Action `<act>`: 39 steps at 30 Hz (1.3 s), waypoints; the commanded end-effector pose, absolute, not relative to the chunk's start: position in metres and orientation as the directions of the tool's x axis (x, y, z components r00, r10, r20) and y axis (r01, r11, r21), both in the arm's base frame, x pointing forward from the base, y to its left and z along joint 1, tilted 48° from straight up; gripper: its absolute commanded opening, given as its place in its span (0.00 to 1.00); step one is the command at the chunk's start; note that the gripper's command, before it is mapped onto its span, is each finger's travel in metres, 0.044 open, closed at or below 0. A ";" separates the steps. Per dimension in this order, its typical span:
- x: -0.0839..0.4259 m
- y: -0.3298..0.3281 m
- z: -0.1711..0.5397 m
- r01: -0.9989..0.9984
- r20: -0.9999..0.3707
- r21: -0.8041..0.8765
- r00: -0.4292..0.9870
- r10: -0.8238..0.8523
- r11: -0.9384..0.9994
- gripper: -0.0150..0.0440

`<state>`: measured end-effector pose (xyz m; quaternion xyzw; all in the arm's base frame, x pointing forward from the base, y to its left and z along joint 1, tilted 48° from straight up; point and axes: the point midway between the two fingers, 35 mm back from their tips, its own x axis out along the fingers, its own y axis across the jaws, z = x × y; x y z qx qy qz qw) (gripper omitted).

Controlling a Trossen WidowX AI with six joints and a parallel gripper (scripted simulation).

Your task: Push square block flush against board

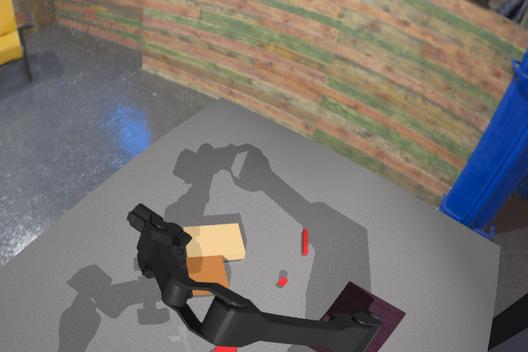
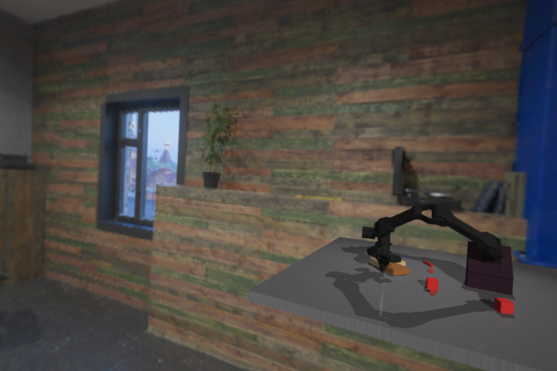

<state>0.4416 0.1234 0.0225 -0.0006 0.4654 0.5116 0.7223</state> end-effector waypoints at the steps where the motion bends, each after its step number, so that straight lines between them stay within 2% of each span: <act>1: 0.441 0.118 0.021 -0.735 -0.672 0.473 0.054 0.738 0.485 0.25; 20: 0.423 0.106 0.005 -0.735 -0.673 0.473 0.054 0.738 0.485 0.25; 39: 0.443 0.117 0.020 -0.736 -0.673 0.473 0.054 0.738 0.485 0.25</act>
